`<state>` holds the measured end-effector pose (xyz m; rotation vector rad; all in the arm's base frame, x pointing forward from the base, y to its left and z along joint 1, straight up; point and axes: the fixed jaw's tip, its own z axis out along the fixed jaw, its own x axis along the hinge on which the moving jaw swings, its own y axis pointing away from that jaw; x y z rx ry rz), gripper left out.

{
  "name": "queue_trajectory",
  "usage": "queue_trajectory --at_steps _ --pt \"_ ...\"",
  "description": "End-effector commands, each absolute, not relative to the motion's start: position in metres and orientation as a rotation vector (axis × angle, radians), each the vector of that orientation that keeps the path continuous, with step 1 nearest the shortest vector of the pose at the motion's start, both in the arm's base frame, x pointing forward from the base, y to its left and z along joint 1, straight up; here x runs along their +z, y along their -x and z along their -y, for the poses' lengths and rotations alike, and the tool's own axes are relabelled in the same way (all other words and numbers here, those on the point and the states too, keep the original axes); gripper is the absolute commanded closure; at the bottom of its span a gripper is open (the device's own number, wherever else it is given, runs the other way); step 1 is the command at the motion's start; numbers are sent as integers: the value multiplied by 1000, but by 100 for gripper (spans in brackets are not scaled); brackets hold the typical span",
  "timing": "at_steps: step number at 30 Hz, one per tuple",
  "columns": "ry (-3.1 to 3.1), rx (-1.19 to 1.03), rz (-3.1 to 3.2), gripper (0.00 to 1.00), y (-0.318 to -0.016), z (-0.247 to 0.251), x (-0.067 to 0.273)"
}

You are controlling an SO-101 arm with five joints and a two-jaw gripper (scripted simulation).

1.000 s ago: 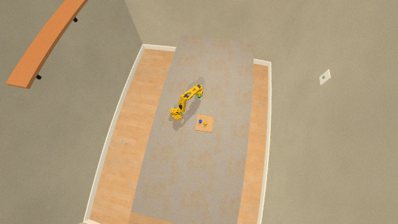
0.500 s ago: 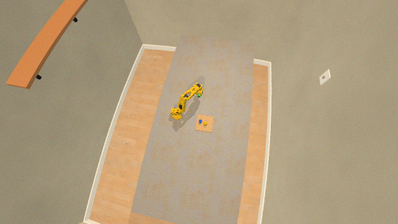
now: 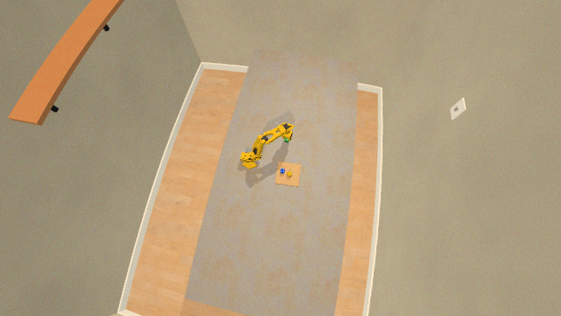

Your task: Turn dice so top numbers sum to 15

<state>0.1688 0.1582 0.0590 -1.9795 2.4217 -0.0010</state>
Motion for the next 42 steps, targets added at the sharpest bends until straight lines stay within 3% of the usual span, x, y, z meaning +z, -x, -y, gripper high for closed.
queue_trajectory --at_steps 1,11,22,42 --pt "1791 -2 -2495 100 -196 -142 68" --pt "1181 -37 -2806 100 -253 -45 66" --pt "798 -66 -2925 100 -263 24 64" --pt "728 -73 -2939 100 -263 37 64"
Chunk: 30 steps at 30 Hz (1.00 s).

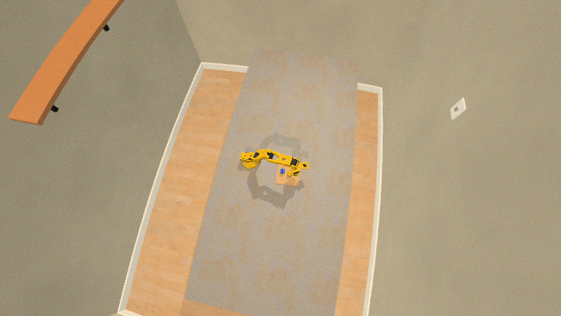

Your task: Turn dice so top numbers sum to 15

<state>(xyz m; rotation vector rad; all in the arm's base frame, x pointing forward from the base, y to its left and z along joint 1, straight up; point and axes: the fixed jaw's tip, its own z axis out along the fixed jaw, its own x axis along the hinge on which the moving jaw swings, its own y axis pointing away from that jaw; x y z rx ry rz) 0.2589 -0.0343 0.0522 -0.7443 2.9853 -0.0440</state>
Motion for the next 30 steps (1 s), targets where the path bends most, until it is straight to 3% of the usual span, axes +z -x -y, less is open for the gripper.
queue_trajectory --at_steps 1,30 --pt "728 -73 -2939 100 -263 37 64" --pt "697 -78 -2939 100 -265 41 64"
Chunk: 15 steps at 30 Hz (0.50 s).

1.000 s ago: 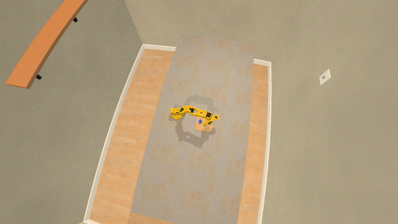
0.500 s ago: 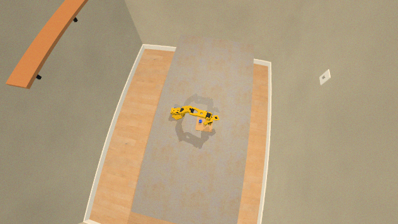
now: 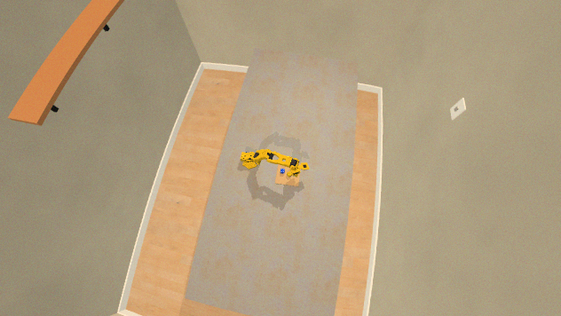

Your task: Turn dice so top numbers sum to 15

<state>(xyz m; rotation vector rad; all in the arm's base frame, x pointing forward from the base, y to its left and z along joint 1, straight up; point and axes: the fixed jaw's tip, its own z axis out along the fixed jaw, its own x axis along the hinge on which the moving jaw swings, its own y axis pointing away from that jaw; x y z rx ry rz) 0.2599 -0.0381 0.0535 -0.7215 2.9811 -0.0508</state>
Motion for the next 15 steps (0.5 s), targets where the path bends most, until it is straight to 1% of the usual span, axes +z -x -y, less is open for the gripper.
queue_trajectory --at_steps 1,15 --pt "698 -77 -2941 100 -265 41 63" --pt "701 -70 -2953 100 -265 41 59"
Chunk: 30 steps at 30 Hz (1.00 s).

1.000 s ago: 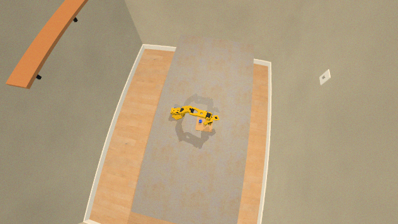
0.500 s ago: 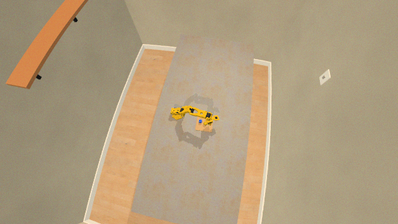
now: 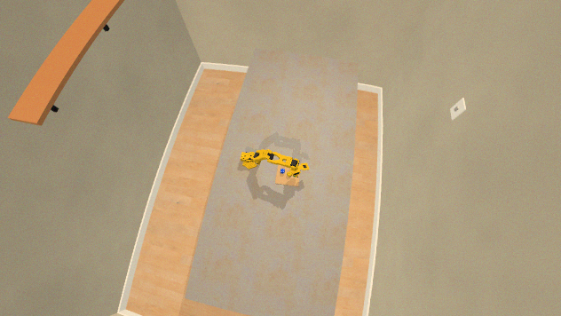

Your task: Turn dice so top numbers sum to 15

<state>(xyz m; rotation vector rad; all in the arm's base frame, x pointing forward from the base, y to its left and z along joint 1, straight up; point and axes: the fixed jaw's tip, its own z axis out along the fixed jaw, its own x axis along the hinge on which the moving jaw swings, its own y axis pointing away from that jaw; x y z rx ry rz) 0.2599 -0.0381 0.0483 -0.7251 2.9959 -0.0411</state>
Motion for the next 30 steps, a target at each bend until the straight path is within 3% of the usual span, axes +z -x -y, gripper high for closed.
queue_trajectory --at_steps 1,30 --pt "701 -69 -2954 100 -265 41 59" --pt "707 -50 -2982 100 -265 41 48"
